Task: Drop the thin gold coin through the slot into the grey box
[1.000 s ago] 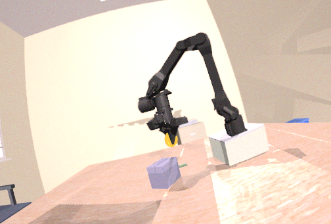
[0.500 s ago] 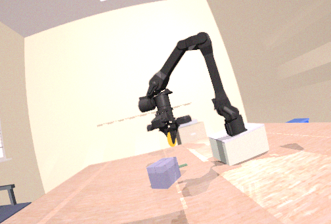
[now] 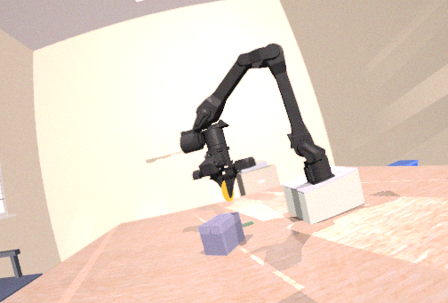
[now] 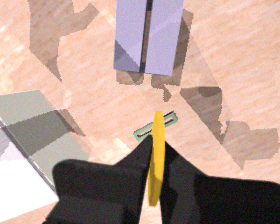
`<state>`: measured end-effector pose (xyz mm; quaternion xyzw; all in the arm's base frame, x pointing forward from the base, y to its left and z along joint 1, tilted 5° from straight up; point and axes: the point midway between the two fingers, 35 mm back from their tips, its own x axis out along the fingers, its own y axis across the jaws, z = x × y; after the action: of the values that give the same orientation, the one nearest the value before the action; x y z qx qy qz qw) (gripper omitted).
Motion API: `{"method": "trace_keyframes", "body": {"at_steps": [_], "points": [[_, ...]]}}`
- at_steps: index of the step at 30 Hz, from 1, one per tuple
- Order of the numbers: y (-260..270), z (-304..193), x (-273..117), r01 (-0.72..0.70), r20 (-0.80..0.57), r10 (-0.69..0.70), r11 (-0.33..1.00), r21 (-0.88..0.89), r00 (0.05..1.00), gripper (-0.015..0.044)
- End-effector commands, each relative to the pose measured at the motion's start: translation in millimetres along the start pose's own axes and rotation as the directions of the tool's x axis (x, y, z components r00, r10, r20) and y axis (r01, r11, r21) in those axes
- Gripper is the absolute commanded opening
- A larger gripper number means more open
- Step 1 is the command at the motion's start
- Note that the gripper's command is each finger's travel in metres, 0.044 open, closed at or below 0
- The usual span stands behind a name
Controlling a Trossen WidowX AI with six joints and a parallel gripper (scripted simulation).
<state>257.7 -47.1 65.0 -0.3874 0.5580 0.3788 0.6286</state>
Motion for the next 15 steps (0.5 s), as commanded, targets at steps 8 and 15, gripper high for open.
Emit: {"method": "trace_keyframes", "body": {"at_steps": [8, 15], "points": [[0, 25, -1, 0.002, 0.002, -0.002, 1.0, -0.008, 1.0, 0.0], [2, 43, -1, 0.001, 0.004, -0.001, 1.0, 0.0, 1.0, 0.0]]}}
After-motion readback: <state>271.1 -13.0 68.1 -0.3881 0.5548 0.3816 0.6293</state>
